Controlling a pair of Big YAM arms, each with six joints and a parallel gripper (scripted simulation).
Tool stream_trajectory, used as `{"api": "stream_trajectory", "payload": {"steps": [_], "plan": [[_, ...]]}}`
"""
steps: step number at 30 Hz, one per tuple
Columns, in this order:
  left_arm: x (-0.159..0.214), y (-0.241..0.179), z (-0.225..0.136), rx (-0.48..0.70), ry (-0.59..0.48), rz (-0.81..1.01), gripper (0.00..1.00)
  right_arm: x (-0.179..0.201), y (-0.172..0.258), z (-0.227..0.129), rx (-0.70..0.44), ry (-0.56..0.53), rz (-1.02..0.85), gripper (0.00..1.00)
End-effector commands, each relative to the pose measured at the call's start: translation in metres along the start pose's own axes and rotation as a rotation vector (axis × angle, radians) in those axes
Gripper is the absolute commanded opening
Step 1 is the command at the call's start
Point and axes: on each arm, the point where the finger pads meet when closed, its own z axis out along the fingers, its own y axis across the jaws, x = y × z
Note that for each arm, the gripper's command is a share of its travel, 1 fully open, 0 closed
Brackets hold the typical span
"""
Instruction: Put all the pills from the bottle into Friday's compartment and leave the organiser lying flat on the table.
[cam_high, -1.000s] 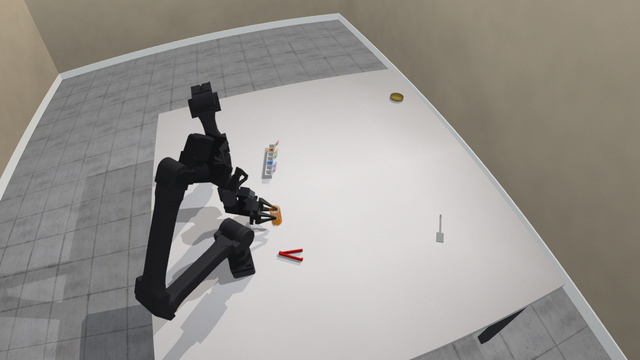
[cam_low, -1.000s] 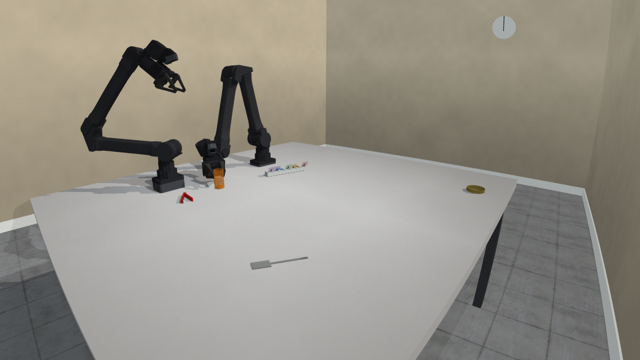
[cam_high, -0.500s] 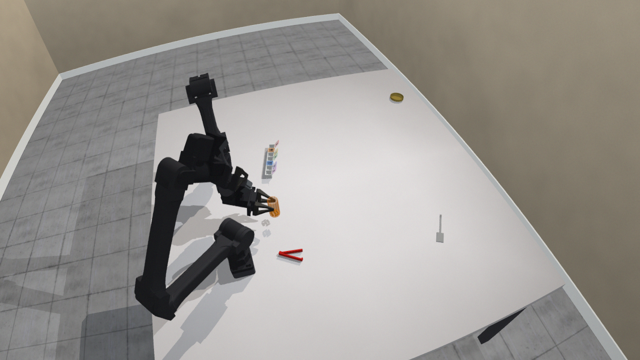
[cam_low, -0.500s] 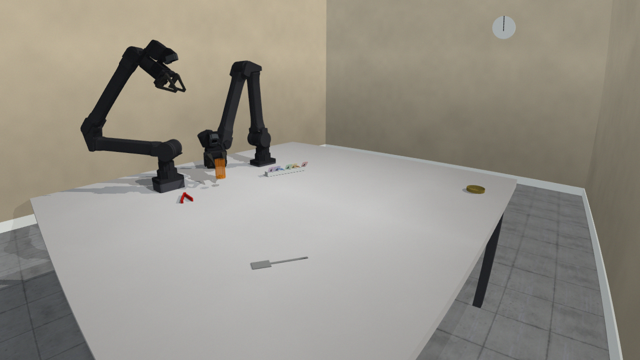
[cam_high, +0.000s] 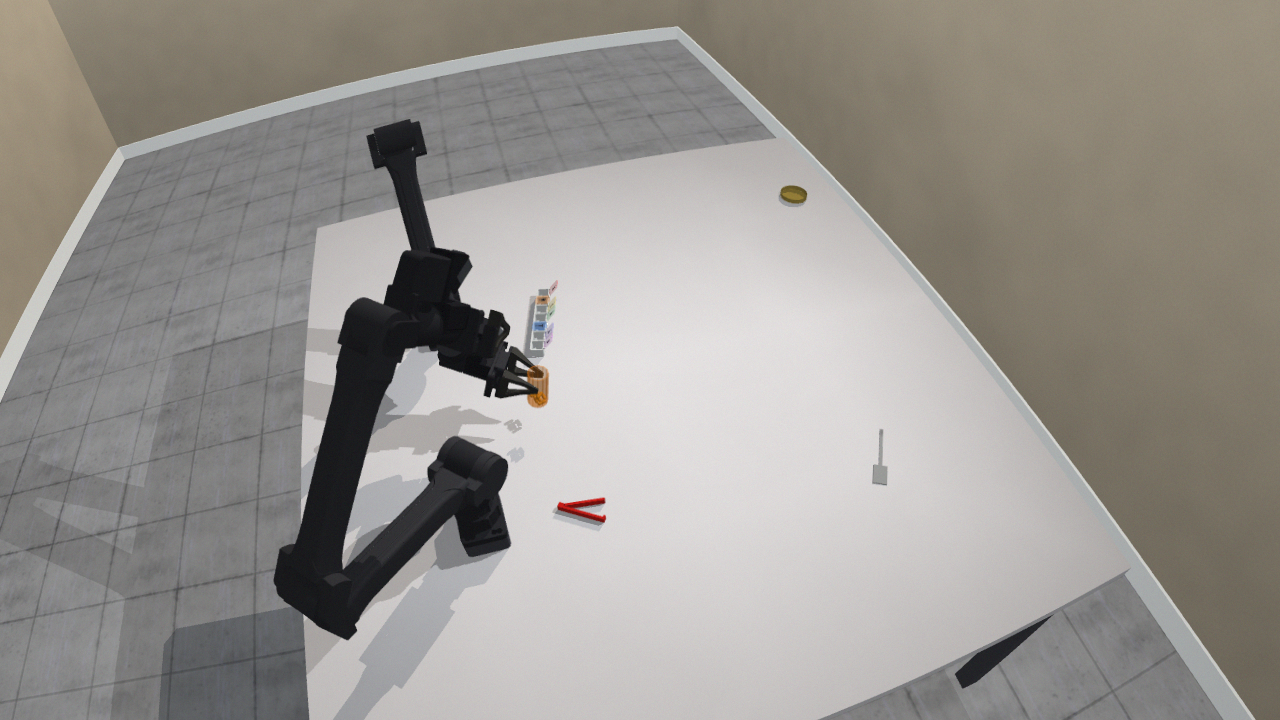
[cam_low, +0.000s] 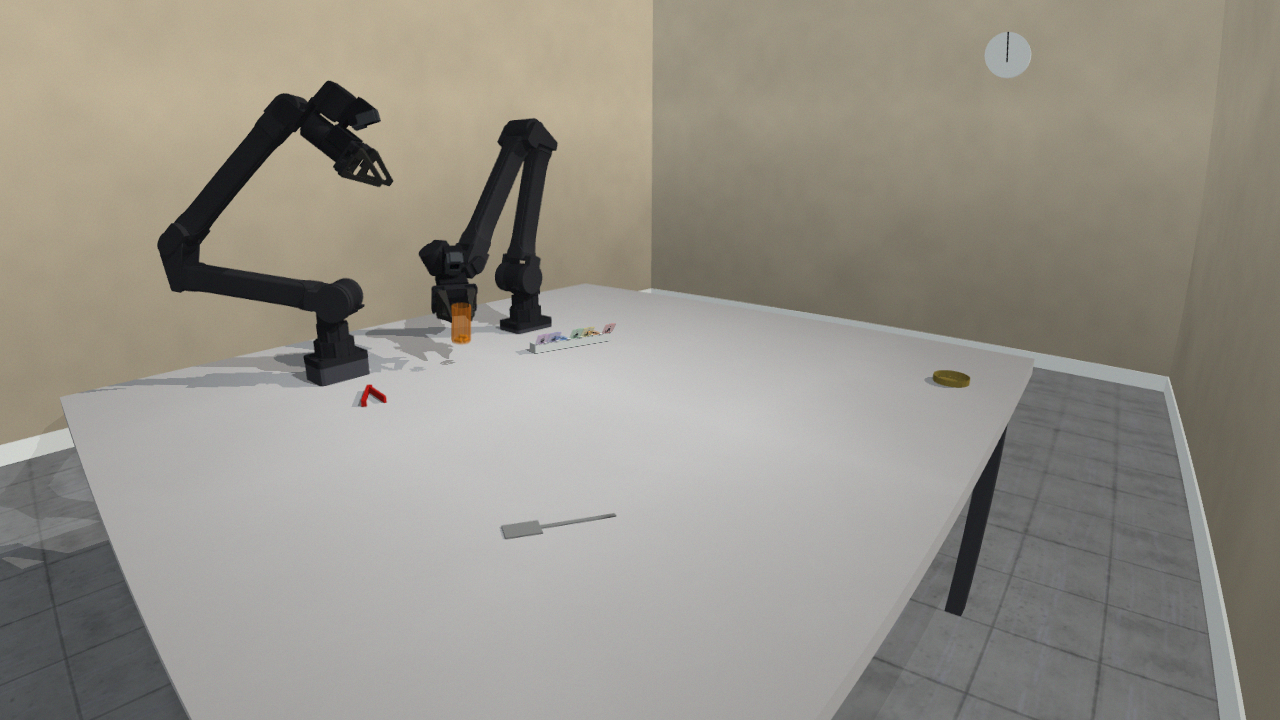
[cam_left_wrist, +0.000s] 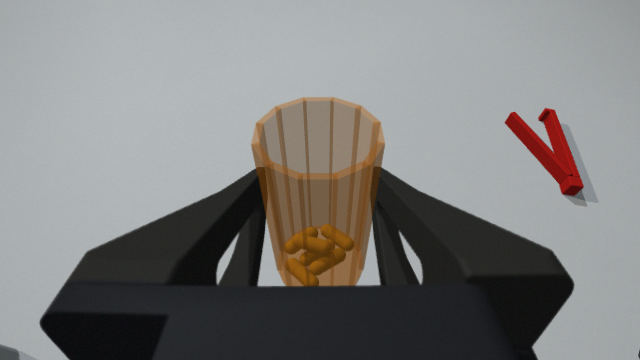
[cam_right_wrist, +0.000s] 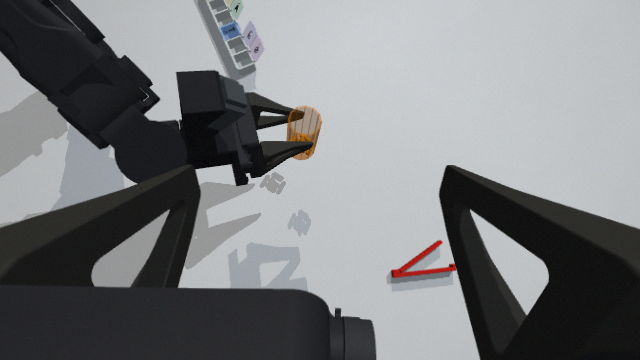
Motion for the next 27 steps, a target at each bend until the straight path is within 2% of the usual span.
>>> {"api": "stream_trajectory", "payload": {"steps": [1, 27], "plan": [[-0.009, 0.025, -0.008, 0.006, 0.090, -0.067, 0.36, -0.019, 0.006, 0.019, -0.059, -0.015, -0.046, 1.00], [-0.007, 0.098, -0.045, 0.158, 0.352, -0.088, 0.36, -0.052, 0.026, 0.095, -0.280, -0.082, -0.194, 1.00]]}}
